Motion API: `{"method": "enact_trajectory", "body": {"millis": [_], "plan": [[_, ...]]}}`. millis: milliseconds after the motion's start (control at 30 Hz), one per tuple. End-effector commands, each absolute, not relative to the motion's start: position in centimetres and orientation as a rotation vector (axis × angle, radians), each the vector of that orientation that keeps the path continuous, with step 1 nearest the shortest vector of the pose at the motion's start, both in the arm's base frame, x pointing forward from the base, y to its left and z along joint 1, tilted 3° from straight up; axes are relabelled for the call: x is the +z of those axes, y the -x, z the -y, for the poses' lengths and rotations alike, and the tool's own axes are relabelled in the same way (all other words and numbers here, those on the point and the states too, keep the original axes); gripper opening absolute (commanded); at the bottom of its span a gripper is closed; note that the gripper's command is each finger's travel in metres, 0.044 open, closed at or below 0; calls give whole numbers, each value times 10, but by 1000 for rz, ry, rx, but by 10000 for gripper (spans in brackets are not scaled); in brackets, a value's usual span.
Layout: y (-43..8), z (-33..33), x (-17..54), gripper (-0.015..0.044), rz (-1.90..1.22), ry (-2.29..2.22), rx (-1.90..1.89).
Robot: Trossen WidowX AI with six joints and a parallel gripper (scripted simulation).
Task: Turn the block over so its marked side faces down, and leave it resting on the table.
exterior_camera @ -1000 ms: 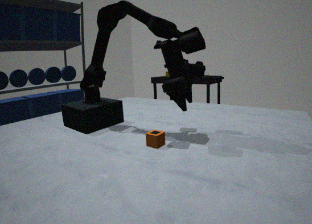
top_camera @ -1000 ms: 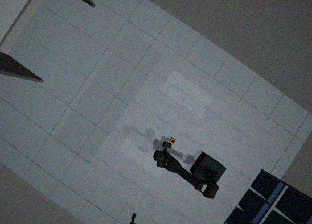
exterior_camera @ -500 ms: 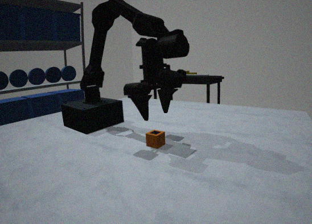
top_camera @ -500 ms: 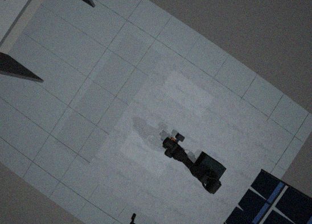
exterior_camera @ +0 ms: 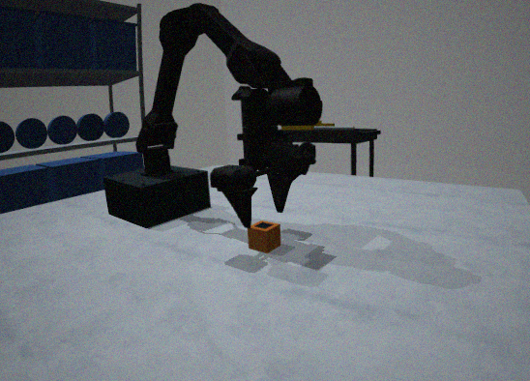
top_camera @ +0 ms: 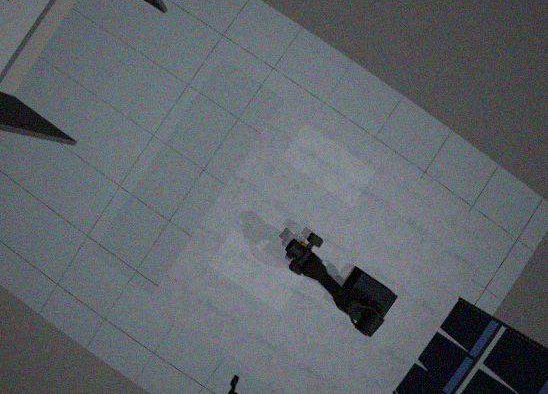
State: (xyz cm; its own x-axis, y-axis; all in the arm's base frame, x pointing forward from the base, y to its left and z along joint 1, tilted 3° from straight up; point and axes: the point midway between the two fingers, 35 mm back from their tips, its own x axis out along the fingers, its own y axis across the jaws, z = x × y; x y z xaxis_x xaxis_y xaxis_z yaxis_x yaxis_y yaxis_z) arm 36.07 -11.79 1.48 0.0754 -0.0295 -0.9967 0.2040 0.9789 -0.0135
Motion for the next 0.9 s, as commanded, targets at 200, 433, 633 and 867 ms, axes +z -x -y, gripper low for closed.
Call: {"method": "enact_trajectory", "body": {"millis": [200, 433, 633, 867], "plan": [[-361, 119, -3, 440, -1489, -143, -182], [-361, 119, -13, 440, -1489, -143, -182], [-361, 119, -13, 309, -1489, -143, -182], [-361, 119, -13, 164, -1489, -143, -182]]}}
